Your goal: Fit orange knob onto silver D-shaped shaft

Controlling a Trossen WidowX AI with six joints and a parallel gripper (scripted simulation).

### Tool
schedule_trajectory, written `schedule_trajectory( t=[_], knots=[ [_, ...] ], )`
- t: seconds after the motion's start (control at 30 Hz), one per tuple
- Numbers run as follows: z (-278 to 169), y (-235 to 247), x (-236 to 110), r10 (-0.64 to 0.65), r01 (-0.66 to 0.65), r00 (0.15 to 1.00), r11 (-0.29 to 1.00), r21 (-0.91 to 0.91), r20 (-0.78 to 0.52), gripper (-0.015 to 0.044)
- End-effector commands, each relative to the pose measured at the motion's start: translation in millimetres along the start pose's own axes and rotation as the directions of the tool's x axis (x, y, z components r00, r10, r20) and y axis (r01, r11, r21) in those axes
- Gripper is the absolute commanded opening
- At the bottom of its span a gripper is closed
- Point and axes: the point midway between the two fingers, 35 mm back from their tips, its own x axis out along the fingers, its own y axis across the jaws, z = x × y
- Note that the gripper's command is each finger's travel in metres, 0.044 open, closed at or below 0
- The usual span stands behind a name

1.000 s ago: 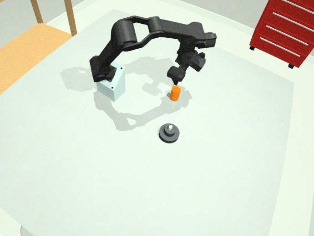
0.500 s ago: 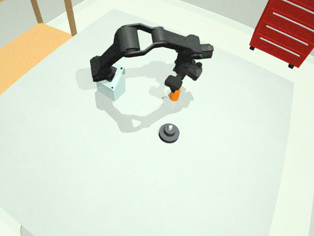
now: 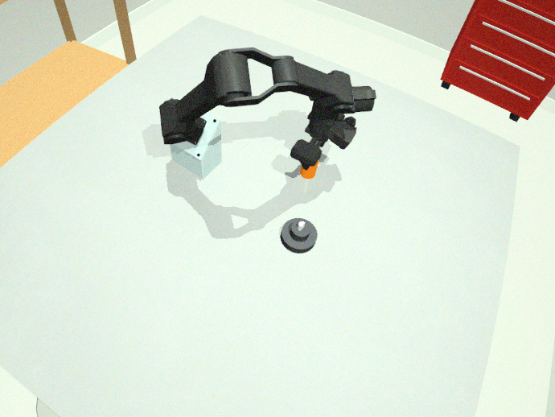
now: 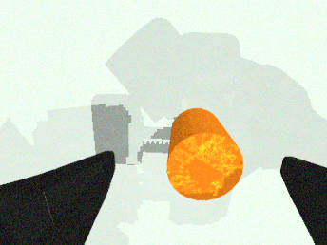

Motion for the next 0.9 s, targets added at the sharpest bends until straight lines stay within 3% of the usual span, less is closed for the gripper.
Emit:
schedule_trajectory(
  t=[0.0,0.87],
  knots=[
    [-2,-1,9,-0.009,0.009,1.0,1.0,-0.008,-0.007,0.044],
    [-4,-3,51,-0.012,0.012,1.0,1.0,-0.007,-0.008,0.044]
  ],
)
